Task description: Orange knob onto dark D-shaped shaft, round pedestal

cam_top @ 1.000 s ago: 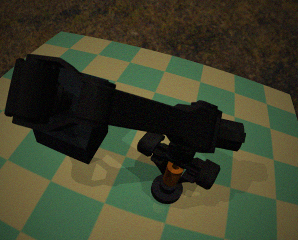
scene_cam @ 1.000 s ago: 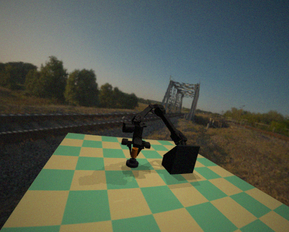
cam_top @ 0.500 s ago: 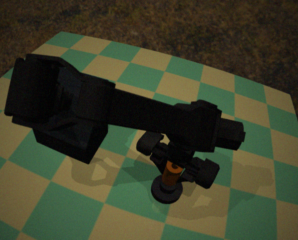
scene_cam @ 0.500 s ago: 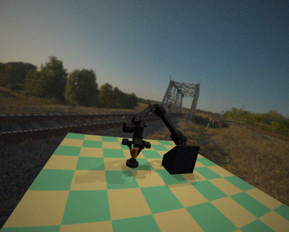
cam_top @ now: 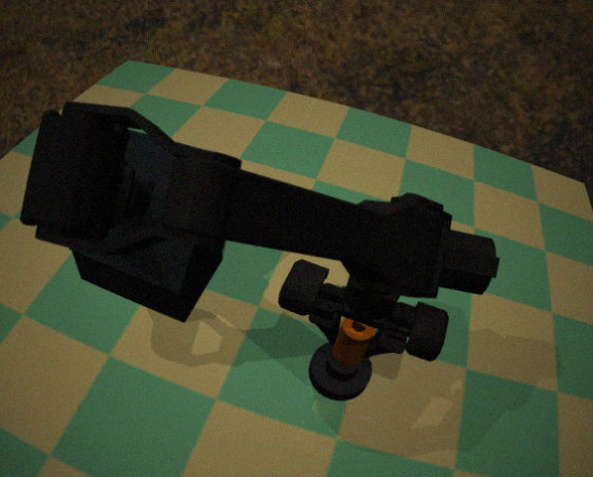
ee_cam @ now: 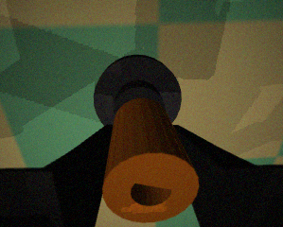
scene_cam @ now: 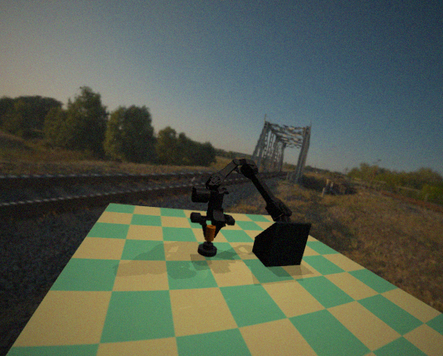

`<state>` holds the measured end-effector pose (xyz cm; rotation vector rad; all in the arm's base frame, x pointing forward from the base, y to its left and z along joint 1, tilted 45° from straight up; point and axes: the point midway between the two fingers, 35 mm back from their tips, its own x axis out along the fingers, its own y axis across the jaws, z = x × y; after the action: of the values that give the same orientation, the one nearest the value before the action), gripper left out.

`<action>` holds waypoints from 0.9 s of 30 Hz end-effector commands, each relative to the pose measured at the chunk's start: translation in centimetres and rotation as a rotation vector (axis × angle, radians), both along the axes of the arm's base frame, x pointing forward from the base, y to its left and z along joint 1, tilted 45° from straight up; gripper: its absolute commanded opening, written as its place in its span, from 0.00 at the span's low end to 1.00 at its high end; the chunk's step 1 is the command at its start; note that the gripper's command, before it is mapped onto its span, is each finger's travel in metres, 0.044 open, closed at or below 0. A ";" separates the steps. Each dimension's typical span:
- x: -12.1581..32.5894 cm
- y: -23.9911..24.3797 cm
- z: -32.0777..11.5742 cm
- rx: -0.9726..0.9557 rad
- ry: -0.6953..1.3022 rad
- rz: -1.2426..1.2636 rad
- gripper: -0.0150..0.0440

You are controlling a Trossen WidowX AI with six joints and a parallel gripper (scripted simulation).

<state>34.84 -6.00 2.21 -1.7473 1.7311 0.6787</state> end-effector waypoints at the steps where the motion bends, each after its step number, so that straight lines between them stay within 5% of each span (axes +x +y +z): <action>1: 0.0 0.1 -0.1 0.001 0.009 0.013 0.25; 27: -0.1 0.0 -0.3 0.001 0.009 0.013 0.25</action>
<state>34.74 -6.05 2.07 -1.7571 1.7278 0.6905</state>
